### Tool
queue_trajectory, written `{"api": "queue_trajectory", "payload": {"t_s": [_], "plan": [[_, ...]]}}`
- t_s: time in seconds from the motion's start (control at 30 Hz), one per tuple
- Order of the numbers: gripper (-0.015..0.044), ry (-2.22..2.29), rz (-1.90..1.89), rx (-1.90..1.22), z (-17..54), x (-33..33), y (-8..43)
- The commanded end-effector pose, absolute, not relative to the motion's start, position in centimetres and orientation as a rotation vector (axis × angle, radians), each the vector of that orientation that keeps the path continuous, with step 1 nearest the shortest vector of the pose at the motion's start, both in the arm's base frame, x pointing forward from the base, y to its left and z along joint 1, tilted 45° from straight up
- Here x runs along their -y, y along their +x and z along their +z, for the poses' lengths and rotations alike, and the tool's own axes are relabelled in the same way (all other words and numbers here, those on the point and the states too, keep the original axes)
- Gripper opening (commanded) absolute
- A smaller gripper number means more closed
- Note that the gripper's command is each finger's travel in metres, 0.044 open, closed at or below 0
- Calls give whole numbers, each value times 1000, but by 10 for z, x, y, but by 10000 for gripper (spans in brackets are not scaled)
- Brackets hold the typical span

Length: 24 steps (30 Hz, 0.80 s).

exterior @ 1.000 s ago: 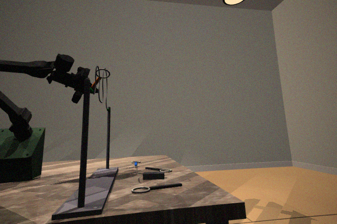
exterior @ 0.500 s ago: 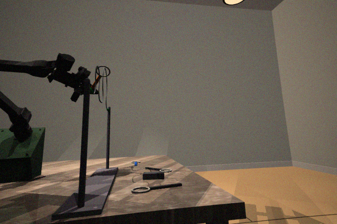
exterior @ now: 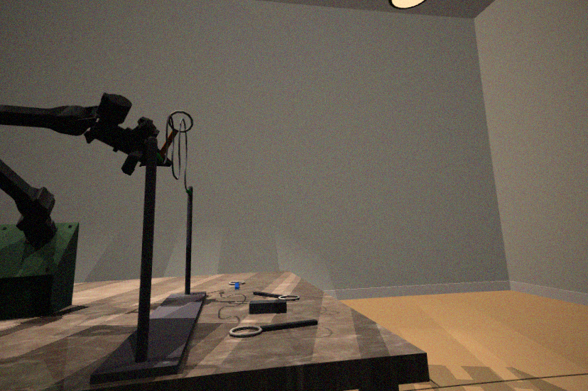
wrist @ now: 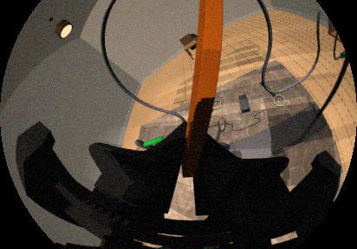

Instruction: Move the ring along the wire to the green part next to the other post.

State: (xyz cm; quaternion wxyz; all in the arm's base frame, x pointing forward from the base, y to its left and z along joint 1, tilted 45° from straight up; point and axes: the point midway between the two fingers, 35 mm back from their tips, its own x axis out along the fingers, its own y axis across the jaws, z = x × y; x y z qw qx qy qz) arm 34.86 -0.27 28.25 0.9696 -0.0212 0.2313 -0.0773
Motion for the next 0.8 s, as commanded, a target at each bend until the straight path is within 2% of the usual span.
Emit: {"api": "queue_trajectory", "payload": {"t_s": [0.0, 0.77], "plan": [[-150, -97, -168, -466, 282, 4, 349], [-150, -380, -247, -447, 284, 14, 349]]}}
